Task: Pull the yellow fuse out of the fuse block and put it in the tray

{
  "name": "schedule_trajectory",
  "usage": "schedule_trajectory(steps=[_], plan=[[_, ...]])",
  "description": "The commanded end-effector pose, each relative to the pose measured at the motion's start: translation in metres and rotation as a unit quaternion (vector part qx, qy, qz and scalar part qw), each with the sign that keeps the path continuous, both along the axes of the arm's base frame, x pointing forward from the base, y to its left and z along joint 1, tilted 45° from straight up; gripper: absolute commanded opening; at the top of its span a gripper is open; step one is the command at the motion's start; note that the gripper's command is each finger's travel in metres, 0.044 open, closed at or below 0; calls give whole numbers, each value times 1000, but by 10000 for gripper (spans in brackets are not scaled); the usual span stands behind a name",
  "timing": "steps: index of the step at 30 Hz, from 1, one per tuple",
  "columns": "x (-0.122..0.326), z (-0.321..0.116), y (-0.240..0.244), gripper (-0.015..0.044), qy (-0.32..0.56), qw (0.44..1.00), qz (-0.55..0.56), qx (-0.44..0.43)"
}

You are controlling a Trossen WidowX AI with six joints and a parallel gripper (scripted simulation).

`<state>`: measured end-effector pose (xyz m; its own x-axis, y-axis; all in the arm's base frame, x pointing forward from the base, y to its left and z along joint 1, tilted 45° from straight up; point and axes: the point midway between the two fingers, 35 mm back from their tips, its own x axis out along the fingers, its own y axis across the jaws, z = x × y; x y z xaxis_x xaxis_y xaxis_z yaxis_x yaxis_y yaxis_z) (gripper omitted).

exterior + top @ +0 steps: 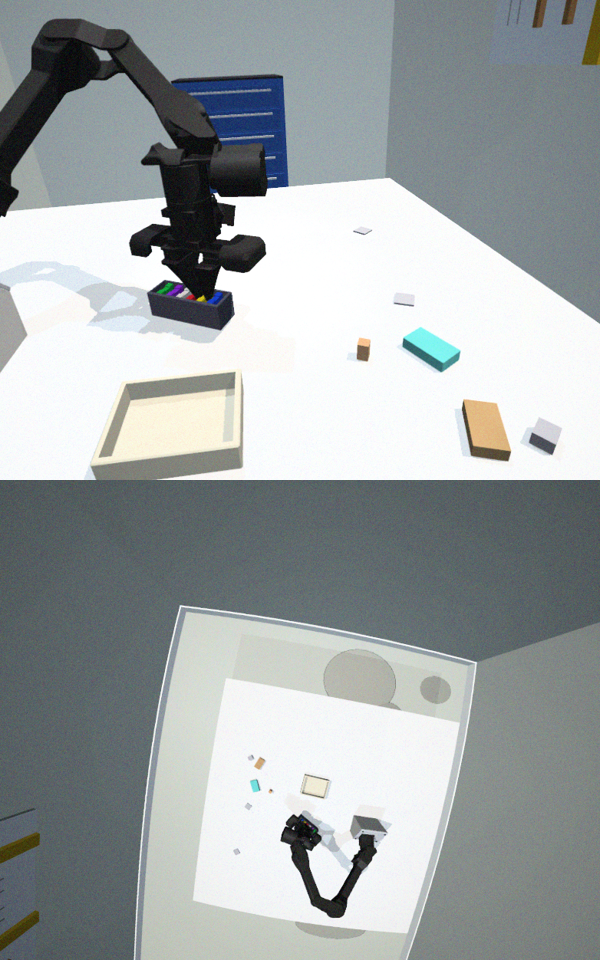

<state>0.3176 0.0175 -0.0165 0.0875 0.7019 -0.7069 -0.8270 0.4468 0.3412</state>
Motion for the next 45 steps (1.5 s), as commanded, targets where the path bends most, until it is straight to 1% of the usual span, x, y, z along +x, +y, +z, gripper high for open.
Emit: schedule_trajectory(steps=[1,9,45], plan=[[0,0,0,50,0,1000,0,0],[0,0,0,0,0,1000,0,0],[-1,11,-11,0,0,1000,-1,0]])
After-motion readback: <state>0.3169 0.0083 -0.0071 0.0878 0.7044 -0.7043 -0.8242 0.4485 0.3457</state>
